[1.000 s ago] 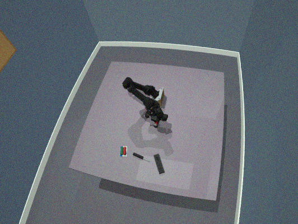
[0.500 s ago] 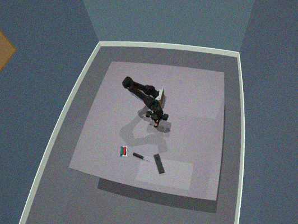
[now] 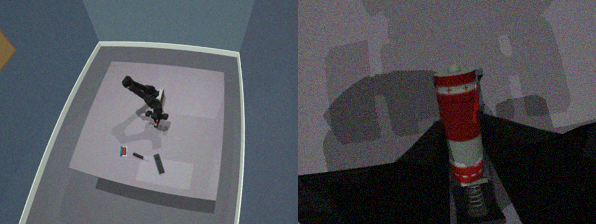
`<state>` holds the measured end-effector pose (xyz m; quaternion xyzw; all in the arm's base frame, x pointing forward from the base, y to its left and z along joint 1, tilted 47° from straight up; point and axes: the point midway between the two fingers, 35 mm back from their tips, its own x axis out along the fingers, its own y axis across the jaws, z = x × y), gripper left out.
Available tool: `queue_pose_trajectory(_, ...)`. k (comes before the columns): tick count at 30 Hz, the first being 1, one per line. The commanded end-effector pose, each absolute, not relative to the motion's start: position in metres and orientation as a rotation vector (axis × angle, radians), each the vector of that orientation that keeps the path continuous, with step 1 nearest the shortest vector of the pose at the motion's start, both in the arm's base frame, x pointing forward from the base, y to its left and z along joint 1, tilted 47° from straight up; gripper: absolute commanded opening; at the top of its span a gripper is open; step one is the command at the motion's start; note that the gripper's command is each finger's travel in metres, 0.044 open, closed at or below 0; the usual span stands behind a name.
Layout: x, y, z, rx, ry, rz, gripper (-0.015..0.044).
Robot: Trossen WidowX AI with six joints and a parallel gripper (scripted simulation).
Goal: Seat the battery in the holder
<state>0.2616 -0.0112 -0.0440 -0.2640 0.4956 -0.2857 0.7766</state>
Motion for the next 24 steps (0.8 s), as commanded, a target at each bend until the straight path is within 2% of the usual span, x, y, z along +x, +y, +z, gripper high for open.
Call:
queue_pose_trajectory(1,0.259,-0.013,-0.044,-0.582,1.058,-0.611,0.0067)
queue_pose_trajectory(24,0.241,-0.012,-0.046,-0.581,1.043,-0.592,0.0067)
